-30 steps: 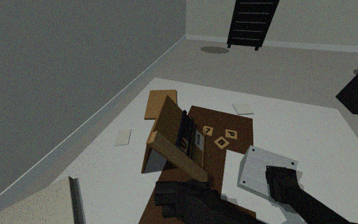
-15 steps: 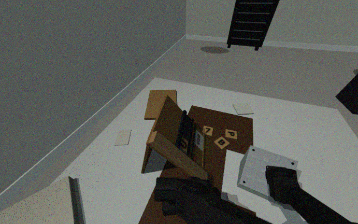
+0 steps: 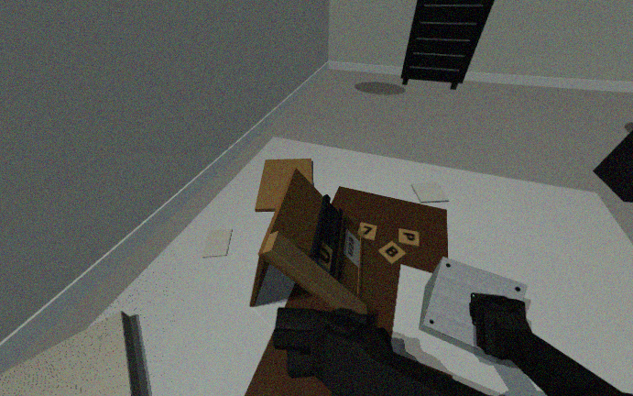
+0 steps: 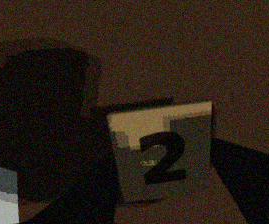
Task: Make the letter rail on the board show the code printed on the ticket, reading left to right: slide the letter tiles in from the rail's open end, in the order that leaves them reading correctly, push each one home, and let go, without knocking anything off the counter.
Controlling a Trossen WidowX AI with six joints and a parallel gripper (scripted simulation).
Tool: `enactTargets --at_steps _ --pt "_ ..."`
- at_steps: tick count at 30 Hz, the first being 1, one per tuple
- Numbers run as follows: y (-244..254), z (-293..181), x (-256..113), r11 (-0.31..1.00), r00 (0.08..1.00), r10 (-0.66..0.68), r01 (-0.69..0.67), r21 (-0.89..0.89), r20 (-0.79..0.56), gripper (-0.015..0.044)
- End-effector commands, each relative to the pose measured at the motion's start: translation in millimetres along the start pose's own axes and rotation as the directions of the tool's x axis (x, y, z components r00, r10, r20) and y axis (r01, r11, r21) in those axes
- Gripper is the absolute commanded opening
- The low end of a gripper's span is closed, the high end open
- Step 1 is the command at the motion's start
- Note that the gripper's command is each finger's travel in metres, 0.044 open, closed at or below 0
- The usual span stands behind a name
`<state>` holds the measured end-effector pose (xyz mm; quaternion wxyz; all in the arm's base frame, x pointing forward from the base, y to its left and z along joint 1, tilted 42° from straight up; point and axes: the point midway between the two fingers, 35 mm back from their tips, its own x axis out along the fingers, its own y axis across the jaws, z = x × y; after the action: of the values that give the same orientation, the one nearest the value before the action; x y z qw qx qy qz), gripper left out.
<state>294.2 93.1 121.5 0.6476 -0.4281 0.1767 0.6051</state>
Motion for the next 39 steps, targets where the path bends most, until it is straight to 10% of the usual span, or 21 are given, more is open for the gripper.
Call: enactTargets --at_steps 1,39 --pt "-0.4 0.9 -3.2 1.000 1.000 -0.003 0.003 -0.007 0.006 0.0000" --pt "-54.2 -27.8 -43.5 0.950 0.945 -0.259 0.286 0.122 -0.200 0.0000"
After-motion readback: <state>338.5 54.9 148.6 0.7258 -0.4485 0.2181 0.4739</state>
